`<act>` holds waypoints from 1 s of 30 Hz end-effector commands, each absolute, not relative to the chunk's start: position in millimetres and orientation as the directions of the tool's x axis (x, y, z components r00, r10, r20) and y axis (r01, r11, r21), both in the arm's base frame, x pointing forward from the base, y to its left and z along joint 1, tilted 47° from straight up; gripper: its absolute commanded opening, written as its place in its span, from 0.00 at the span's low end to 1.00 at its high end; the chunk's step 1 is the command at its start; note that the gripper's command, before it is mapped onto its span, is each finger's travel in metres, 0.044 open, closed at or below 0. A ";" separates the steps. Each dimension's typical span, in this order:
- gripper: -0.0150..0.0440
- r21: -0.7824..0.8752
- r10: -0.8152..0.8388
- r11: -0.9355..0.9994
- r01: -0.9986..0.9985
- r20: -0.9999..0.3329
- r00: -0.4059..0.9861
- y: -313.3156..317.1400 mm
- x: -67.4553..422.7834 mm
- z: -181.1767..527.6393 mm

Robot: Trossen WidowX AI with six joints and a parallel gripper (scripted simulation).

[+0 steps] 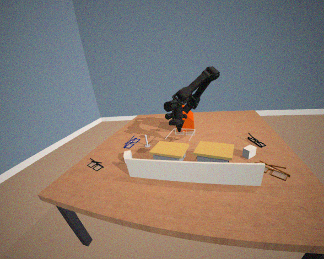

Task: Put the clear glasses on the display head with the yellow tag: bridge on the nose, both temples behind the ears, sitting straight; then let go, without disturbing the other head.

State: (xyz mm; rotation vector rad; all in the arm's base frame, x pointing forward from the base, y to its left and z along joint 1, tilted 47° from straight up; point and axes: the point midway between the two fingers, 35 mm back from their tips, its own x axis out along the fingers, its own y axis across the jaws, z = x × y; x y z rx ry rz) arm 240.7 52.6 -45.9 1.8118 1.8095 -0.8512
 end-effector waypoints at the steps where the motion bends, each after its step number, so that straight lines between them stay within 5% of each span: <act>1: 0.25 -0.124 0.725 -0.047 0.991 -0.686 -0.051 56.5 237.9 -49.4; 30: 0.25 -0.114 0.719 -0.056 0.992 -0.694 -0.039 63.2 248.6 -58.0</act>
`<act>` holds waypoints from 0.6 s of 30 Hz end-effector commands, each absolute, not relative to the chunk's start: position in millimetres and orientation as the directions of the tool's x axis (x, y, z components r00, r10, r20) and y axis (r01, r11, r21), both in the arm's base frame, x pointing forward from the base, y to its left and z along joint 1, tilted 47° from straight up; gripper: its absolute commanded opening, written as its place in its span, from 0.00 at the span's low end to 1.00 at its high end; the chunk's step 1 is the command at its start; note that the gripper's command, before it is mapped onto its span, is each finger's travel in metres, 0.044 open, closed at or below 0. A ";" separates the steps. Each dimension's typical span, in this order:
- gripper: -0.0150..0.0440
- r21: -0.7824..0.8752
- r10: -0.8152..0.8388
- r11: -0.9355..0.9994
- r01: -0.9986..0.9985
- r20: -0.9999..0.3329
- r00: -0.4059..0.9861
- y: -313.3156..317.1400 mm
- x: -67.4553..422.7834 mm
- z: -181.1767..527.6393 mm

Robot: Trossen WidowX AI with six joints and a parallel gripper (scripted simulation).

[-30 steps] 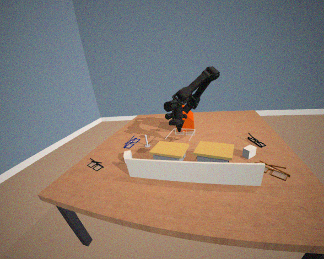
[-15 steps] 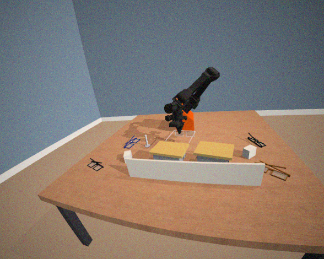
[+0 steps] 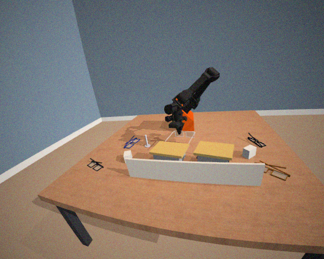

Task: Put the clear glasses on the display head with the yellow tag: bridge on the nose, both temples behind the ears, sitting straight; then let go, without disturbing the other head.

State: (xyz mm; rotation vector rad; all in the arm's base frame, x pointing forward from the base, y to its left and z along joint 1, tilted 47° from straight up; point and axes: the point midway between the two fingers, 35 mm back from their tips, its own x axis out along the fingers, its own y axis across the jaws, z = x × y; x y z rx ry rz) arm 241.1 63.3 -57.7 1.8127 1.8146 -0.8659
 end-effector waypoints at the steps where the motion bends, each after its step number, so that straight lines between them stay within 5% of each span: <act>1: 0.25 -0.112 0.719 -0.058 0.992 -0.694 -0.036 63.3 249.6 -58.2; 18: 0.25 -0.116 0.719 -0.052 0.992 -0.694 -0.043 63.5 268.9 -61.4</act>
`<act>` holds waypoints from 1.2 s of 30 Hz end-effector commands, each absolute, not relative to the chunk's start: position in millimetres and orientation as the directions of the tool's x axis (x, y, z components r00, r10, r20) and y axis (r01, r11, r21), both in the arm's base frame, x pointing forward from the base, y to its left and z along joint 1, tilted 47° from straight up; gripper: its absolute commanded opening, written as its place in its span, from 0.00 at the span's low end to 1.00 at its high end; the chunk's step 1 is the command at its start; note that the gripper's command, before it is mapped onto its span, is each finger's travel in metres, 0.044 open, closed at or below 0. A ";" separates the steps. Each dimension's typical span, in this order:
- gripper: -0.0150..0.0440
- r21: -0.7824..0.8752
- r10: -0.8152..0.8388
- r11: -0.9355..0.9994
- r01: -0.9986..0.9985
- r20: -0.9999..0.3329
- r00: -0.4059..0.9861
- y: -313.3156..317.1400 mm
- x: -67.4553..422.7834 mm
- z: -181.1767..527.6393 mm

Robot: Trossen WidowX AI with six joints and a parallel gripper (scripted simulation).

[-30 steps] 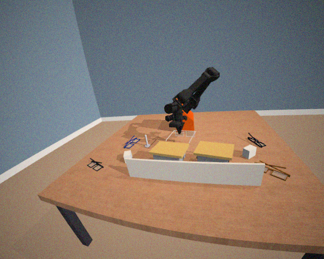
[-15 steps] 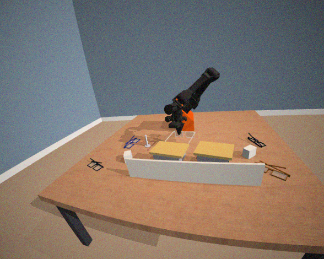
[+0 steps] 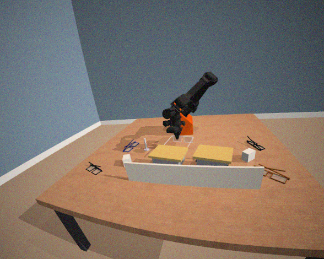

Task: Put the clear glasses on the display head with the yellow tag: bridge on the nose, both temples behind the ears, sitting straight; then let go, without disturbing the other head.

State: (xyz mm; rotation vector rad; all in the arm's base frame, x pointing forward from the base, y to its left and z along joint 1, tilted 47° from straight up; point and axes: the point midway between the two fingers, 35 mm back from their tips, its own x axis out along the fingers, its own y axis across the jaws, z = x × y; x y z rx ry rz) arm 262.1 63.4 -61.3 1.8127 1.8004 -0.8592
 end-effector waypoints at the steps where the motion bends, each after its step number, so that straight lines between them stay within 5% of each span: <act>1: 0.25 -0.117 0.719 -0.052 0.992 -0.694 -0.044 63.6 270.3 -61.7; 36: 0.25 -0.115 0.719 -0.051 0.992 -0.694 -0.044 64.2 316.2 -69.3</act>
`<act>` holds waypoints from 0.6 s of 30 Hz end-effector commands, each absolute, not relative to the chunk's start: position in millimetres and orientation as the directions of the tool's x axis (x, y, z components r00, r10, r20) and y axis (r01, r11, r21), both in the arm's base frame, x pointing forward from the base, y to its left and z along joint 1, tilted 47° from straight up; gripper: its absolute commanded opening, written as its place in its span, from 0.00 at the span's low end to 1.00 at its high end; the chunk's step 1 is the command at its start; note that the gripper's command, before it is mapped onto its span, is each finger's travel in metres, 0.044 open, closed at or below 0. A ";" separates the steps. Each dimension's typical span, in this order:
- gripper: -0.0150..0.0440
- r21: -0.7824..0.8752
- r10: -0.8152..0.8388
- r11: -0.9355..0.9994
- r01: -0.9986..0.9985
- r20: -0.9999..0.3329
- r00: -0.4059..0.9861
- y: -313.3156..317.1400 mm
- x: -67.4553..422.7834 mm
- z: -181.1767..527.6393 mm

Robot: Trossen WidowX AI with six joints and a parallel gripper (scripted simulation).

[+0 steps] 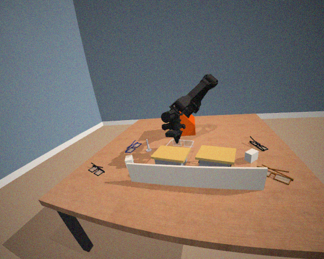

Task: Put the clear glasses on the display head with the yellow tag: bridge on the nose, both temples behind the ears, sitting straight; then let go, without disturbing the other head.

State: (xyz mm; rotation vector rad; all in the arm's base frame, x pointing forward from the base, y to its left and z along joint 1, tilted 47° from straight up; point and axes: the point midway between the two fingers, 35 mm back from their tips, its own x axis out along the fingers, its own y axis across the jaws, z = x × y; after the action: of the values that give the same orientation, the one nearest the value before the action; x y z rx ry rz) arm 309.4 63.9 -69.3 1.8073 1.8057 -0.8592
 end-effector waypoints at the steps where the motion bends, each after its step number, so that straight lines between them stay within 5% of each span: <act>1: 0.25 -0.115 0.719 -0.051 0.992 -0.694 -0.044 64.2 317.5 -69.5; 18: 0.25 -0.114 0.719 -0.051 0.992 -0.694 -0.043 63.8 340.2 -72.6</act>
State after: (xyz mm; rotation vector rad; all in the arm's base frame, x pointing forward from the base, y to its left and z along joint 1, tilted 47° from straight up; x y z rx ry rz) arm 333.5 63.6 -72.6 1.8076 1.8052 -0.8575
